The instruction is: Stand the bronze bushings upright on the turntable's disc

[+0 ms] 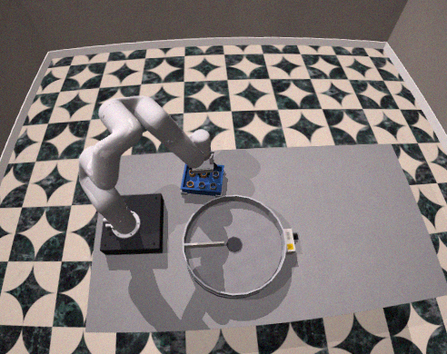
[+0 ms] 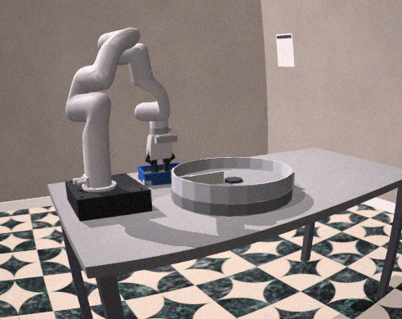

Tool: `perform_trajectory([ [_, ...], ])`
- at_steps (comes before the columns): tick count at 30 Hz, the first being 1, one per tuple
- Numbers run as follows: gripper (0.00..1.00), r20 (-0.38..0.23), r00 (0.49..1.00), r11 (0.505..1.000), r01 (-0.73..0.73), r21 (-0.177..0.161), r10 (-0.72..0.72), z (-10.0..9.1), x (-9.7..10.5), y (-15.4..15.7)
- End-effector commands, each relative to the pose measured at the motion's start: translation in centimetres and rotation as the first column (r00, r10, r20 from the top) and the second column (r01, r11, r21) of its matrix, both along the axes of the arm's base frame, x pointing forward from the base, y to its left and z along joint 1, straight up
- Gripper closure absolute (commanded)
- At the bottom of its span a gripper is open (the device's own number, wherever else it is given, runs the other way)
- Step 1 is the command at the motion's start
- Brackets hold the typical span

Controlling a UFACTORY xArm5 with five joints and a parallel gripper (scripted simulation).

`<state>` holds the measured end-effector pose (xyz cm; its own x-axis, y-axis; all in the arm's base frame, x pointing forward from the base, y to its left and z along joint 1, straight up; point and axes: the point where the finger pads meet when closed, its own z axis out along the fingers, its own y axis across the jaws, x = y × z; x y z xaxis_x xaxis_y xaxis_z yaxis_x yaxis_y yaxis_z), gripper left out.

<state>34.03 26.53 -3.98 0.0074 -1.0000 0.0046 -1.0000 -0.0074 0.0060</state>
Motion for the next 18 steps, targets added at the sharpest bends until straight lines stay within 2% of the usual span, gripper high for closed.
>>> perform_trajectory([
  [1, 1.00, 0.004, 1.000, 1.000, 0.000, 0.003, 0.000, 0.6, 0.2, 0.1],
  [8, 1.00, 0.004, 1.000, 1.000, 0.000, 0.003, 0.000, 1.7, 0.2, 0.1],
  [18, 1.00, 0.004, 1.000, 1.000, 0.000, 0.003, 0.000, 6.1, 0.2, 0.1],
])
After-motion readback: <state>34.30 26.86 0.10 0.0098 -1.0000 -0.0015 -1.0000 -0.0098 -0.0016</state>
